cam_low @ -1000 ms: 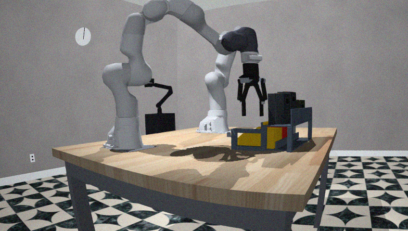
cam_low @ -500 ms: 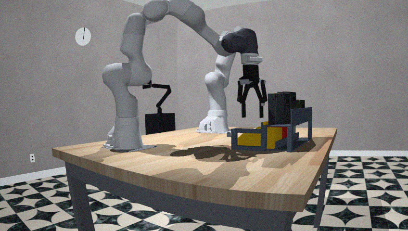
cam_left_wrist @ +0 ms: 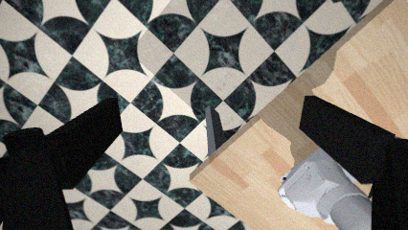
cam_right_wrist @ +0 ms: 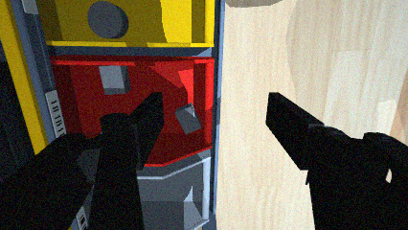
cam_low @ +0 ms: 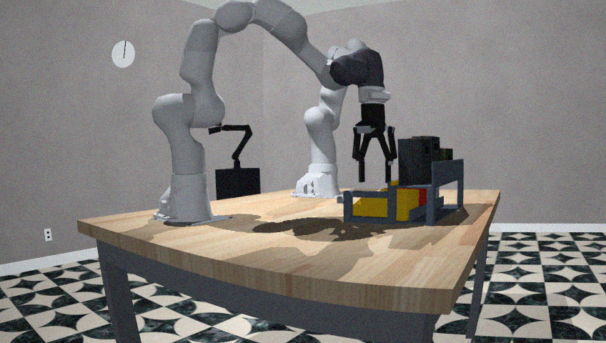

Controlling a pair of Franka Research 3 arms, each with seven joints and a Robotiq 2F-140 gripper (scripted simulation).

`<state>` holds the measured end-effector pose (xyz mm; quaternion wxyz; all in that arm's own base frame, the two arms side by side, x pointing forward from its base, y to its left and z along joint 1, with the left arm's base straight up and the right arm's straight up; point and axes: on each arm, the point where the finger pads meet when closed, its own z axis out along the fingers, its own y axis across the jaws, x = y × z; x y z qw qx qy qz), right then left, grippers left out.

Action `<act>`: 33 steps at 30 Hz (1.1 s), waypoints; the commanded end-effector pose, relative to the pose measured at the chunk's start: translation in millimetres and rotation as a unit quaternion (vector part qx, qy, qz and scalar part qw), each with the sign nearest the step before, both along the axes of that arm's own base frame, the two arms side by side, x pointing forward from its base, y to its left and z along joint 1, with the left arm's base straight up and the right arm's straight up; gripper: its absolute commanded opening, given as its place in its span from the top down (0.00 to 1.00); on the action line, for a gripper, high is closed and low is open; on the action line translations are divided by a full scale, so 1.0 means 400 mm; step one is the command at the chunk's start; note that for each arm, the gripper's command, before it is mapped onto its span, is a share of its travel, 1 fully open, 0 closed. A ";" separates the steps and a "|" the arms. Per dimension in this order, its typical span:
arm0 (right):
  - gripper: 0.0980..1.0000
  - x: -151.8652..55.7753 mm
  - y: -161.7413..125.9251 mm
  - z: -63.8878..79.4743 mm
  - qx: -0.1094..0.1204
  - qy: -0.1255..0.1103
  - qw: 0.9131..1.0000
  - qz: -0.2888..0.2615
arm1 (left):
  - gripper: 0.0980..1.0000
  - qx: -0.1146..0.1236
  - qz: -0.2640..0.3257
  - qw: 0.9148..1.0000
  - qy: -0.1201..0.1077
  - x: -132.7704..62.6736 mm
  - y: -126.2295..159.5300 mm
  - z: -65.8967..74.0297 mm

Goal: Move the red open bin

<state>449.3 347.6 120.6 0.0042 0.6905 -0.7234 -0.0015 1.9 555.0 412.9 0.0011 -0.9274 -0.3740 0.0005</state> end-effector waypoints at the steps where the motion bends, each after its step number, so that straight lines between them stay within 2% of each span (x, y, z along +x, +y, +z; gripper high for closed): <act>1: 0.42 0.006 0.004 -0.019 0.002 -0.004 1.000 -0.007 | 0.00 0.000 0.000 1.000 0.000 0.000 0.000 0.000; 19: 0.42 0.008 0.004 -0.085 0.002 -0.004 1.000 -0.007 | 0.00 0.000 0.000 1.000 0.000 0.000 0.000 0.000; 33: 0.42 0.009 0.004 -0.097 0.002 -0.004 1.000 -0.007 | 0.00 0.000 0.000 1.000 0.000 0.000 0.000 0.000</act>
